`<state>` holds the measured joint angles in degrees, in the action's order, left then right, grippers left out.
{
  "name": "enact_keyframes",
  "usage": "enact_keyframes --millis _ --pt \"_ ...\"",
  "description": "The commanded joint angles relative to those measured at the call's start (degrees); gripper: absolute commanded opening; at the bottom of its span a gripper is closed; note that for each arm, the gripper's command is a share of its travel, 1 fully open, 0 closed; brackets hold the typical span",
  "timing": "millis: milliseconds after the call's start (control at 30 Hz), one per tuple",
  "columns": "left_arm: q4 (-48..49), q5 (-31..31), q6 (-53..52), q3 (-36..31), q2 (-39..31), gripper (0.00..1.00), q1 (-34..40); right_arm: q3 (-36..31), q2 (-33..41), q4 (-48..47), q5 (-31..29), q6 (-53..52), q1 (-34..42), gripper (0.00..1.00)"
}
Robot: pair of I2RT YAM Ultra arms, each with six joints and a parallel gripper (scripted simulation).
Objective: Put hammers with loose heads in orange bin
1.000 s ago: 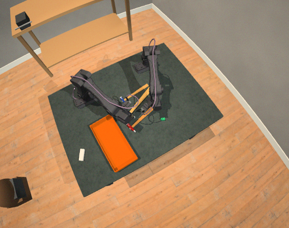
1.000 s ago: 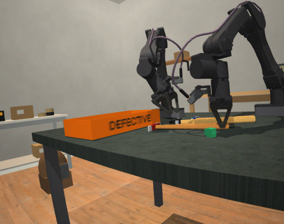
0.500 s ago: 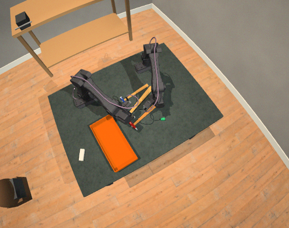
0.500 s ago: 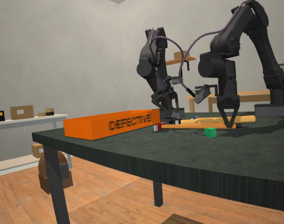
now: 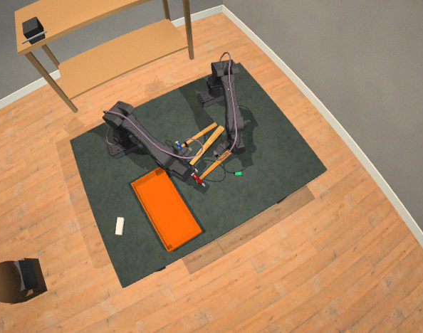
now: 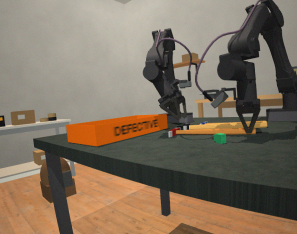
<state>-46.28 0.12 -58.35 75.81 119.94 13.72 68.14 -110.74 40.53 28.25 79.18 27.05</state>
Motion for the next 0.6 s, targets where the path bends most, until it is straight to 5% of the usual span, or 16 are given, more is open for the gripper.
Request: enact_keyframes --millis 0,67,100,567 --pt "0.0 -0.11 -0.48 -0.54 -1.49 0.21 -0.58 0.21 -0.17 1.1 0.33 -2.65 -0.11 0.66" --pt "0.0 -0.11 -0.48 -0.54 -1.49 0.21 -0.58 1.11 -0.41 1.46 -1.04 -6.83 0.09 0.43" --pt "0.0 -0.11 -0.48 -0.54 -1.49 0.21 -0.58 1.47 -0.53 1.7 -1.61 -9.52 0.49 0.41" --pt "0.0 -0.11 -0.48 -0.54 -1.49 0.21 -0.58 8.19 -3.17 5.39 -10.49 -45.1 3.62 0.41"
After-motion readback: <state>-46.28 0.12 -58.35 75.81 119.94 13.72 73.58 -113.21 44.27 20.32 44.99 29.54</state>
